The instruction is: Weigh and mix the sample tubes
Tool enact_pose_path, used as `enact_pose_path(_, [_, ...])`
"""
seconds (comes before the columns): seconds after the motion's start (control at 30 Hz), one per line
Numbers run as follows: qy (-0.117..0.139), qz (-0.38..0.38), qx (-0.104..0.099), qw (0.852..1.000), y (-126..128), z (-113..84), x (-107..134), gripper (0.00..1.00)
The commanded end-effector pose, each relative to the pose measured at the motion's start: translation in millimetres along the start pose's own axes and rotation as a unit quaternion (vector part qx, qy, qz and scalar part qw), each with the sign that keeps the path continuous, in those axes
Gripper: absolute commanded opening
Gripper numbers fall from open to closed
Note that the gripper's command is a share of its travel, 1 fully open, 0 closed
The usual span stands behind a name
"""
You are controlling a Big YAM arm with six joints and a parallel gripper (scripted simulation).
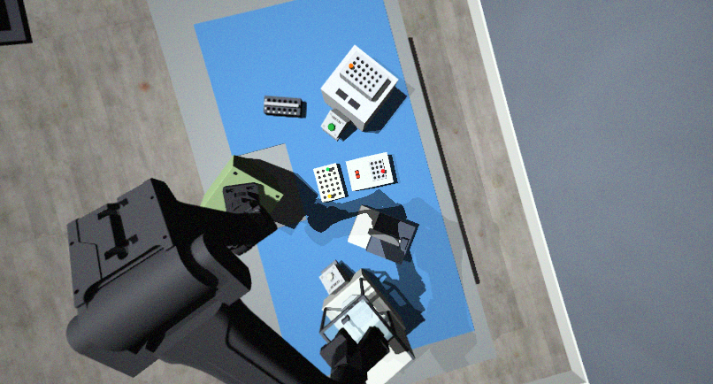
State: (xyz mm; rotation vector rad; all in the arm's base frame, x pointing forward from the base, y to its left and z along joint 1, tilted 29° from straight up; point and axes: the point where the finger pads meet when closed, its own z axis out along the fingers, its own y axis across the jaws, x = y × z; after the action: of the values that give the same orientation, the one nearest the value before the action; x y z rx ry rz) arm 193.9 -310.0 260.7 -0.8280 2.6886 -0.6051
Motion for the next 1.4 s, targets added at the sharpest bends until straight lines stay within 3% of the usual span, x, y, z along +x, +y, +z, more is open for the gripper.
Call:
enact_pose_path(0.0, [0.001, -0.001, 0.016, 1.000, -11.1, -10.6, -2.0, 0.30])
enact_pose_path(1.03, [0.001, -0.001, 0.016, 1.000, -11.1, -10.6, -2.0, 0.30])
enact_pose_path(1.1, [-0.002, 0.002, 0.000, 1.000, -1.8, 8.0, -4.3, 0.30])
enact_pose_path(1.37, [-0.002, 0.002, -0.001, 1.000, -1.4, 22.2, -4.3, 0.30])
